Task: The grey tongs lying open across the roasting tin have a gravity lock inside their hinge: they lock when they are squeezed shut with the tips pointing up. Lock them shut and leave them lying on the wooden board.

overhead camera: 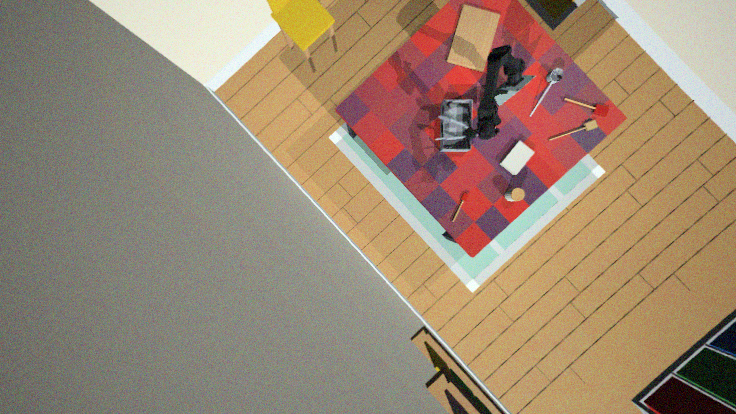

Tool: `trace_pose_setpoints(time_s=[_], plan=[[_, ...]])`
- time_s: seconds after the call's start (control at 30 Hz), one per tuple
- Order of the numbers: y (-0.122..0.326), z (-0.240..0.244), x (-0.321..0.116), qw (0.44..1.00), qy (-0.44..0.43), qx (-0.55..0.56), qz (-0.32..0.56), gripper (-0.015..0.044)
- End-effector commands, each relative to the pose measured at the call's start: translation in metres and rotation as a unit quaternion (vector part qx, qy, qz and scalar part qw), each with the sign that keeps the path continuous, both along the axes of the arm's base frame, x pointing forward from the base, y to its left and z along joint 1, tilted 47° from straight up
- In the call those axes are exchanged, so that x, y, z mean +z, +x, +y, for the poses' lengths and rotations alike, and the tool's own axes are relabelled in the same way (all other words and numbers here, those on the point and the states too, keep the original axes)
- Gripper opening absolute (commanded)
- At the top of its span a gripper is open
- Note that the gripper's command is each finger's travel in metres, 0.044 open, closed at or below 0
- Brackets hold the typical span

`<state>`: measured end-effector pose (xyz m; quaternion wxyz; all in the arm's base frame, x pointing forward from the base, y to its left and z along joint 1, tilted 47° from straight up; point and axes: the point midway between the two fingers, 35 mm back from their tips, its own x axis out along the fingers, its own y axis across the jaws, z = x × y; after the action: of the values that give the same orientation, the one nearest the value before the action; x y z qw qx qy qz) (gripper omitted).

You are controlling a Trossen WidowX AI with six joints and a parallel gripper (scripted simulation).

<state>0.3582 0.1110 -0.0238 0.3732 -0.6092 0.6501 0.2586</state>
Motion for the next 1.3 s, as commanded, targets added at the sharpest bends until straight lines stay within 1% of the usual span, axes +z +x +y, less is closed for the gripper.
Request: trace_pose_setpoints(time_s=[0.0,0.1,0.73,1.27], plan=[[0.009,-0.021,0.042,0.904,-0.092,0.330,0.256,0.0440],[0.009,-0.021,0.042,0.889,-0.093,0.353,0.277,0.0440],[0.009,-0.021,0.042,0.889,-0.093,0.353,0.277,0.0440],[0.014,-0.023,0.031,0.889,-0.092,0.353,0.277,0.0440]])
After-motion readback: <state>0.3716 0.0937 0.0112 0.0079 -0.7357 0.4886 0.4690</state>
